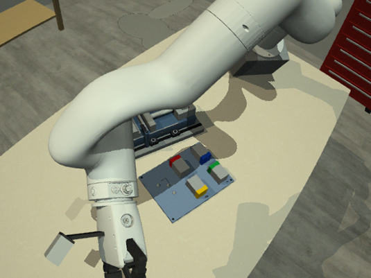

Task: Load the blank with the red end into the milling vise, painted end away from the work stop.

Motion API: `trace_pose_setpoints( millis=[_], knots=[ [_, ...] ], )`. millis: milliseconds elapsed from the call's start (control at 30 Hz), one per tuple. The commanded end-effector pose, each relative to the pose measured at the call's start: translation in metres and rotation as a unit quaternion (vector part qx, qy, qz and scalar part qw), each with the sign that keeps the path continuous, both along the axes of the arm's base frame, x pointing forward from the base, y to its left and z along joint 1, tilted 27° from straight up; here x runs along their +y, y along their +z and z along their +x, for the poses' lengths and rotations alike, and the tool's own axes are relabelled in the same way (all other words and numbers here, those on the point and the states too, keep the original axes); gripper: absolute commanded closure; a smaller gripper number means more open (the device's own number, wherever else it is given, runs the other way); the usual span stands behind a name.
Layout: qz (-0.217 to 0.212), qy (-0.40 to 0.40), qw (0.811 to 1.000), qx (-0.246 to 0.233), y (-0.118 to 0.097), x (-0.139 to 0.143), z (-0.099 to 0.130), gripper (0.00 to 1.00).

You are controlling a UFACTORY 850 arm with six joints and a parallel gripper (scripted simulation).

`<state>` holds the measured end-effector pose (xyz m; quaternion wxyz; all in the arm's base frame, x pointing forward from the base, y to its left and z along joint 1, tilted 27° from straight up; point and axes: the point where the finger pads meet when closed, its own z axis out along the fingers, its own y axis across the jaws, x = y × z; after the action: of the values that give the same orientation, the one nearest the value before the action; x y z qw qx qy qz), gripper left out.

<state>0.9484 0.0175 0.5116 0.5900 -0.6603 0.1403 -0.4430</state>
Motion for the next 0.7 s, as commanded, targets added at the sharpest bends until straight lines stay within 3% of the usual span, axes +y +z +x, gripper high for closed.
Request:
trace_pose_setpoints(
  millis=[0, 533, 567, 667],
  knots=[
    [0.0, 0.0, 1.0, -0.001, 0.002, -0.0004, -0.0001, 0.0],
    [0.0, 0.0, 1.0, -0.001, 0.002, -0.0004, -0.0001, 0.0],
    [0.0, 0.0, 1.0, -0.001, 0.002, -0.0004, -0.0001, 0.6],
    [0.0, 0.0, 1.0, -0.001, 0.002, -0.0004, -0.0001, 0.6]
  ],
)
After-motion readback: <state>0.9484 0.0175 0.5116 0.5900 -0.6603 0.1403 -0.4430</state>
